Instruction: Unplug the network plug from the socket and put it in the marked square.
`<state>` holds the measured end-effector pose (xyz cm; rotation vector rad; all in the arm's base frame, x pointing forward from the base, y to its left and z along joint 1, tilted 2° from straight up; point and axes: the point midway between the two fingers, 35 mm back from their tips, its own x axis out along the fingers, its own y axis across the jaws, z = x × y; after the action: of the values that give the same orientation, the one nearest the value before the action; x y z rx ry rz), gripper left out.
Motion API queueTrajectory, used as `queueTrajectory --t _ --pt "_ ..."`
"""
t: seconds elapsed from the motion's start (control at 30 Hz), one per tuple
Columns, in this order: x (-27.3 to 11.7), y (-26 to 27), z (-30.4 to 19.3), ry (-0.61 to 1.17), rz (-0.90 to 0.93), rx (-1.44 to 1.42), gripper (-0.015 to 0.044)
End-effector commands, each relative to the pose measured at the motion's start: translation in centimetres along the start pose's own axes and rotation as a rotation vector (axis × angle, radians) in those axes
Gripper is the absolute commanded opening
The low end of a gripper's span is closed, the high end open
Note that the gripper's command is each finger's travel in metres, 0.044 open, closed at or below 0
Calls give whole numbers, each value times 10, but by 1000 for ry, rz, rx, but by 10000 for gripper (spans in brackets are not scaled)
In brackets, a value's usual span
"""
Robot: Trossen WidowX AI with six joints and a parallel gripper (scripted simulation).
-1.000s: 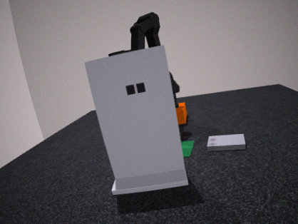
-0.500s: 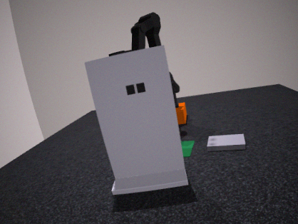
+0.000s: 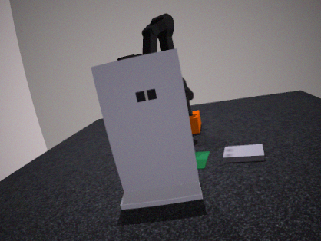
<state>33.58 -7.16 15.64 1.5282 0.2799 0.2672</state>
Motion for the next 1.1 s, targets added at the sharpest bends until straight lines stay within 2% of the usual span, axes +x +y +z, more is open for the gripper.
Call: queueTrajectory --t 0.0,1.07 --pt "-4 -1 -1 3 -3 -2 0" --pt "-20 50 -9 2 -3 -2 0"
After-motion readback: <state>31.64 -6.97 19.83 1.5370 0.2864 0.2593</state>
